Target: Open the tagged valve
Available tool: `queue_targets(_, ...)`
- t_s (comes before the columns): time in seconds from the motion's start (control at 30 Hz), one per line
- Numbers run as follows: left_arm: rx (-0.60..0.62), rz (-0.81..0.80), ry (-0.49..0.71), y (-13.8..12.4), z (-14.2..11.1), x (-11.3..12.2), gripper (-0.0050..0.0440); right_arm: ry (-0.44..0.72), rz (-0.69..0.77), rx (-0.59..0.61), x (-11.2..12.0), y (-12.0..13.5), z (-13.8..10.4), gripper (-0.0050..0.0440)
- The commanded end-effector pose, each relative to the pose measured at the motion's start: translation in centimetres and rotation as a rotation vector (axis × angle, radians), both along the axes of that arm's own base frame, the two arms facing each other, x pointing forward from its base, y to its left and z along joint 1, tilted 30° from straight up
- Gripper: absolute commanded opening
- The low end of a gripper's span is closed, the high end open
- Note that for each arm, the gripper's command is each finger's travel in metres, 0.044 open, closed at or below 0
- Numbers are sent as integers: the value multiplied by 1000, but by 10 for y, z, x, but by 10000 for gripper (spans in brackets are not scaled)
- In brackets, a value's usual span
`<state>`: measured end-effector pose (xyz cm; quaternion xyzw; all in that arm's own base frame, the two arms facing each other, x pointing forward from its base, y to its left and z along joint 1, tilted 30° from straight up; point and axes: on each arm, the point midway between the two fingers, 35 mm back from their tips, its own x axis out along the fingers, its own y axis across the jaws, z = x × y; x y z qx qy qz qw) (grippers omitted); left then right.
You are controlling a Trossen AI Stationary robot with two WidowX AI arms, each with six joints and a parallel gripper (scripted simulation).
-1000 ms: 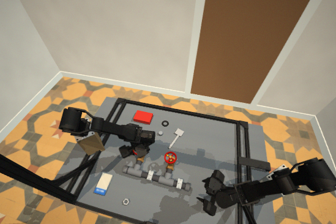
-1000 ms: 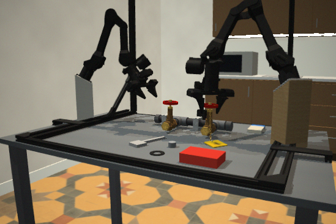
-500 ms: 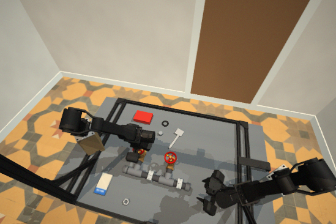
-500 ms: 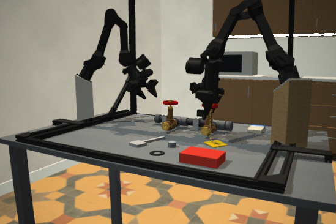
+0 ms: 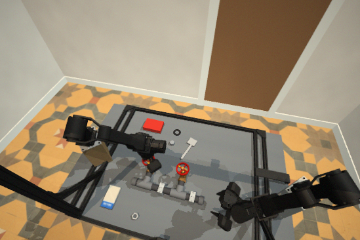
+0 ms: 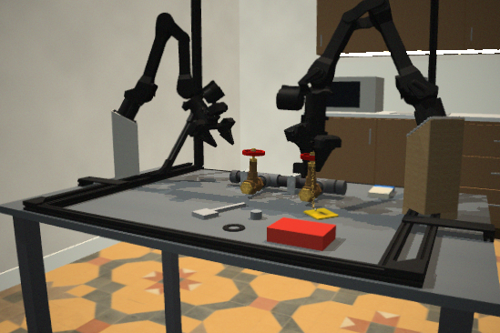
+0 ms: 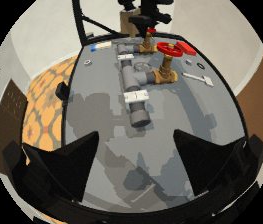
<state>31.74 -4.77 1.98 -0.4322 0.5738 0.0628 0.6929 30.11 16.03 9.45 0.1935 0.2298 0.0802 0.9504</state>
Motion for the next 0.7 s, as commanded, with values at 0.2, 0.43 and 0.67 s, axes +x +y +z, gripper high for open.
queue_targets(0.2, -24, 62, 30, 0, 0, 0, 96, 0, 0, 0, 0, 0, 0, 400)
queue_targets(0.43, -24, 62, 30, 0, 0, 0, 264, 0, 0, 0, 0, 0, 0, 400)
queue_targets(0.67, -24, 62, 30, 0, 0, 0, 384, 0, 0, 0, 0, 0, 0, 400)
